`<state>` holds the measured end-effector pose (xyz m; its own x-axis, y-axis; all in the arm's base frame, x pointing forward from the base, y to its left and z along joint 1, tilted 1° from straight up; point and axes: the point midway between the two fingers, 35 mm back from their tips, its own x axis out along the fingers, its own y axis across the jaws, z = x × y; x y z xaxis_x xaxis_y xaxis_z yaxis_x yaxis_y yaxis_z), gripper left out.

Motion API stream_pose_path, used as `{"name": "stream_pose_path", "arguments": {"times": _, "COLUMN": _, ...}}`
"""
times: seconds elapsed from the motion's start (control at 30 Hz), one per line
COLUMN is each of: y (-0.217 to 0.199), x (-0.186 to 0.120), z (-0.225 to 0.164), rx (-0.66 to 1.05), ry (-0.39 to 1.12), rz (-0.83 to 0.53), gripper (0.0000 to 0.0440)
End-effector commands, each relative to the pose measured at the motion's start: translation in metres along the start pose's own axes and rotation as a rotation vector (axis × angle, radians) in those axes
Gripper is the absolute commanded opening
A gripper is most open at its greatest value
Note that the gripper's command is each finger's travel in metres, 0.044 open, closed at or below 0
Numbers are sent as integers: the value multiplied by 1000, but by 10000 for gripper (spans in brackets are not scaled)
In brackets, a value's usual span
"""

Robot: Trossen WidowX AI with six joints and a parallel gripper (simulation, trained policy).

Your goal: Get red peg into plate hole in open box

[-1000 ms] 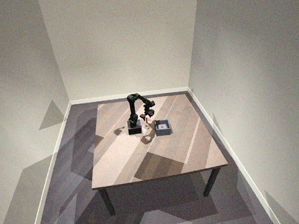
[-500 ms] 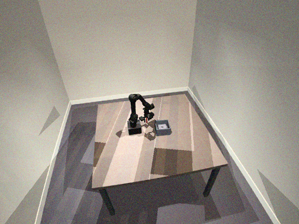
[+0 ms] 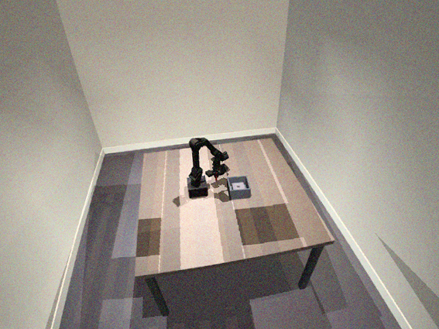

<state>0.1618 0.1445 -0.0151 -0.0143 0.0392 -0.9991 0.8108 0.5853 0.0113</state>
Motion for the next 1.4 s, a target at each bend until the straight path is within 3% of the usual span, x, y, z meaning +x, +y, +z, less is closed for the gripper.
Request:
{"name": "stream_pose_path", "arguments": {"times": 0.0, "y": 7, "x": -12, "z": 5, "rx": -27, "ry": -29, "rz": 29, "gripper": 0}}
{"name": "stream_pose_path", "arguments": {"times": 0.87, "y": 52, "x": -110, "z": 69, "rx": -104, "ry": -220, "rz": 155, "gripper": 0}}
{"name": "stream_pose_path", "arguments": {"times": 1.37, "y": 57, "x": -124, "z": 133, "rx": -1, "ry": -258, "rz": 159, "gripper": 0}}
